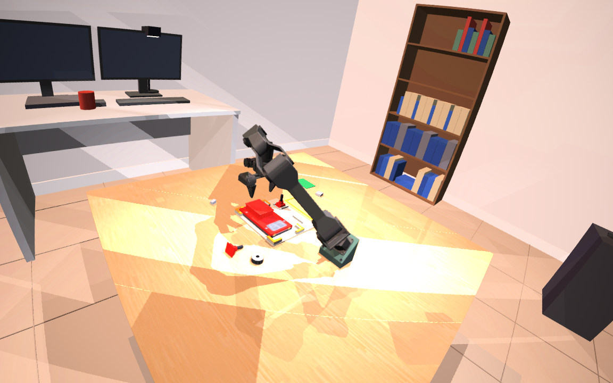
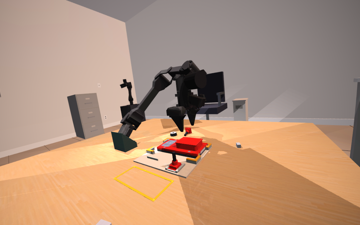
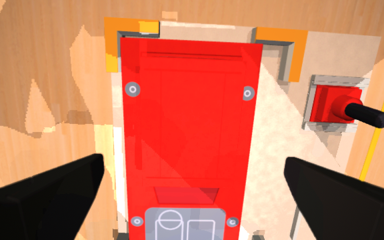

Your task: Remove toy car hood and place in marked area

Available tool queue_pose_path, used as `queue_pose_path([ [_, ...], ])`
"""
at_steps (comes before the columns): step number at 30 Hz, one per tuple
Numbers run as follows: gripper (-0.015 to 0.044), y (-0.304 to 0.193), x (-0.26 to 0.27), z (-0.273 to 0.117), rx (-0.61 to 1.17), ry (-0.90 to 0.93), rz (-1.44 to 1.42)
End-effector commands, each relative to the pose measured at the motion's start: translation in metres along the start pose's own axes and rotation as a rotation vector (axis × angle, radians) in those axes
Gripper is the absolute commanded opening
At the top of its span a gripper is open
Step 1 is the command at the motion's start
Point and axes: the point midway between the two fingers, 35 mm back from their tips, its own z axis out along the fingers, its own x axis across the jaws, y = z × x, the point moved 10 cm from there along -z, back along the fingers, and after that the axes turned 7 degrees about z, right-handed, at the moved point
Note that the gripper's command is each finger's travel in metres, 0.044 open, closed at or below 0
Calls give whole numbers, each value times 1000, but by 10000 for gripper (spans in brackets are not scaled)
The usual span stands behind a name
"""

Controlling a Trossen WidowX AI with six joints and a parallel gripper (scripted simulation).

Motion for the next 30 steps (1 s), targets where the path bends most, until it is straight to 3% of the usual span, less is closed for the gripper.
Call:
queue_pose_path([
  [1, 440, 0, -1, 2, -2, 5, 9],
  [30, 440, 1, 0, 23, -2, 5, 9],
])
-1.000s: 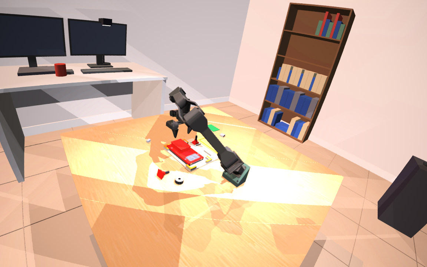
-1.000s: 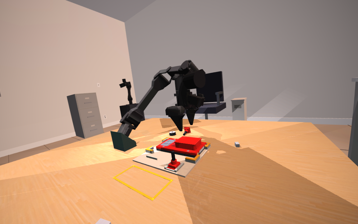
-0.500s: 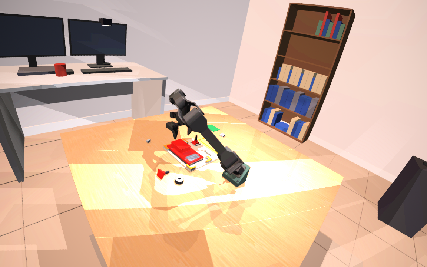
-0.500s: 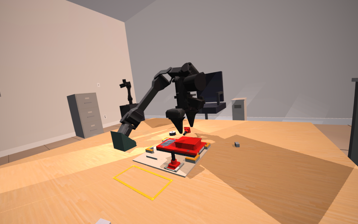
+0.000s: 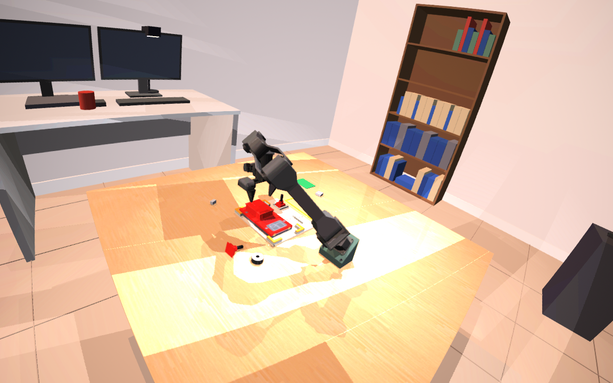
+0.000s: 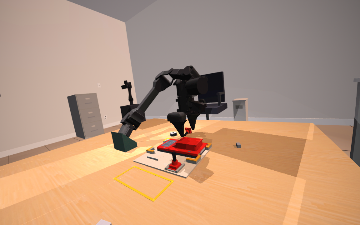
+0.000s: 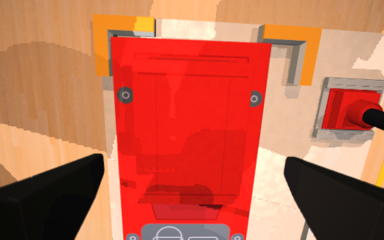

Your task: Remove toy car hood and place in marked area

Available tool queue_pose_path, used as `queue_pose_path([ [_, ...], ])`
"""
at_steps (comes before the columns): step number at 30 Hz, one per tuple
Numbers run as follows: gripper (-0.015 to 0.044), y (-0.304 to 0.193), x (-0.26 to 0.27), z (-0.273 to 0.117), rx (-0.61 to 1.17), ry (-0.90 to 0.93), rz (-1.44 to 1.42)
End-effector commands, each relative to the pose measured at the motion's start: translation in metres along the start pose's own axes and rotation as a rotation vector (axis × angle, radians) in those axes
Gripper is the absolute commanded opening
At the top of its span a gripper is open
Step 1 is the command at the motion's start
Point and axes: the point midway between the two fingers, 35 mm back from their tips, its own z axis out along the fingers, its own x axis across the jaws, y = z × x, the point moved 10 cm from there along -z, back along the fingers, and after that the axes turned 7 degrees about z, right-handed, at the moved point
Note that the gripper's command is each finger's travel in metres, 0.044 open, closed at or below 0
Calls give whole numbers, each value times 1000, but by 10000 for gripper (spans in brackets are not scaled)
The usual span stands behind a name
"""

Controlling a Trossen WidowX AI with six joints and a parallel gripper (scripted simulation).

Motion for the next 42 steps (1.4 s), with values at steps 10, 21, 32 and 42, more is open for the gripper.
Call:
queue_pose_path([
  [10, 440, 0, 0, 10, -4, 5, 4],
  [21, 440, -1, 0, 17, -4, 5, 4],
  [32, 440, -1, 0, 25, -4, 6, 4],
  [42, 440, -1, 1, 31, -4, 7, 4],
])
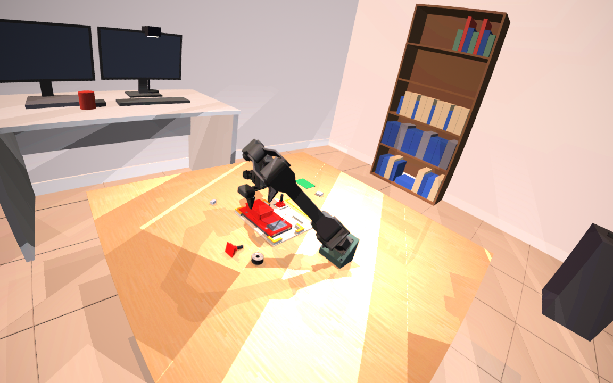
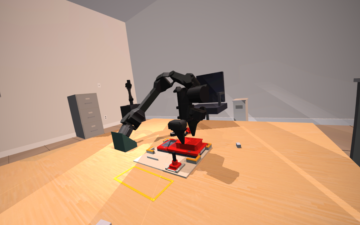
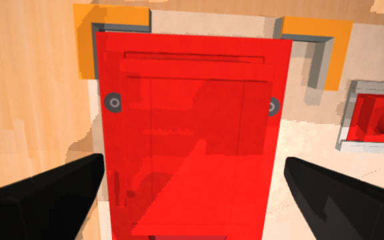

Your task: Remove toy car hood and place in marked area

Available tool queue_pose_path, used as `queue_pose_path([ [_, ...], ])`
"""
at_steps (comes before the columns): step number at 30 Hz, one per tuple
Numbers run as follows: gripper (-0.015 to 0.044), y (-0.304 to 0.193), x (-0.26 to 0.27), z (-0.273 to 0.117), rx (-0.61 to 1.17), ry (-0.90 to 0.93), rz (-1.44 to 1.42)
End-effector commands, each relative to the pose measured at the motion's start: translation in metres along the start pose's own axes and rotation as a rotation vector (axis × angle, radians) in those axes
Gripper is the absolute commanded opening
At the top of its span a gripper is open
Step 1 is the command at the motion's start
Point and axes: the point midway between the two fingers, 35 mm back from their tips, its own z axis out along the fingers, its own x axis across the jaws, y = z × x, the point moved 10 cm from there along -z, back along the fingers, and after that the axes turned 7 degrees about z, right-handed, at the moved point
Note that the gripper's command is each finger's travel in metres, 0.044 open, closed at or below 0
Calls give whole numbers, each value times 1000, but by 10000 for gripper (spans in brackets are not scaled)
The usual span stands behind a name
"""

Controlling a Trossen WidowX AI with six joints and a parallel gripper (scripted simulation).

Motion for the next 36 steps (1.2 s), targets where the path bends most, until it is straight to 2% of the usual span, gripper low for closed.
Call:
queue_pose_path([
  [1, 440, 0, 0, 2, -3, 5, 4],
  [36, 440, 0, 0, 19, -4, 5, 3],
])
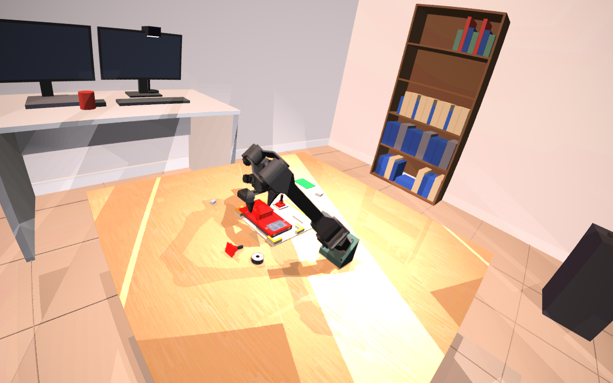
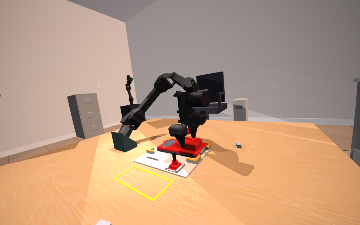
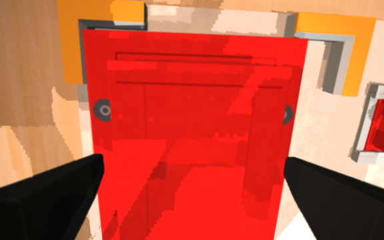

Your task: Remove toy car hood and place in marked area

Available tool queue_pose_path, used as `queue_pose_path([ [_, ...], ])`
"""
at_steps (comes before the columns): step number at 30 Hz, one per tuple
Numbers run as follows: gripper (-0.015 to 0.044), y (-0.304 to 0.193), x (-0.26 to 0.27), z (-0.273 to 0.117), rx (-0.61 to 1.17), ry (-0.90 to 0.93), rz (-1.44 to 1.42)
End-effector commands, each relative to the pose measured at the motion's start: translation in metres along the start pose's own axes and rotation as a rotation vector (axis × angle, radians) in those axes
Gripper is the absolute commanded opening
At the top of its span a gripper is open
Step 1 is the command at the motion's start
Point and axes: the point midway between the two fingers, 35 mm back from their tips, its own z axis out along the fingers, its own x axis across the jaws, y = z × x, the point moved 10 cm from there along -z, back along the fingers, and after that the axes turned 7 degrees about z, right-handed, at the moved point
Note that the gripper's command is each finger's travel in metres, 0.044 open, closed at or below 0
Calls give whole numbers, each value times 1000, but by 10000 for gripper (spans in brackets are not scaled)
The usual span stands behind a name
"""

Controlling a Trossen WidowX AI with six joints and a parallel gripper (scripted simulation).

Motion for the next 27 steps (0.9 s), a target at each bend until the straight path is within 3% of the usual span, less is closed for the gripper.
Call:
queue_pose_path([
  [1, 440, 0, 0, 2, -2, 5, 4],
  [3, 440, 0, 0, 3, -2, 5, 4],
  [7, 335, 0, 0, 1, 0, 0, 0],
  [16, 275, 0, 0, 1, 0, 0, 0],
  [27, 0, 0, 0, -4, 0, 0, 0],
])
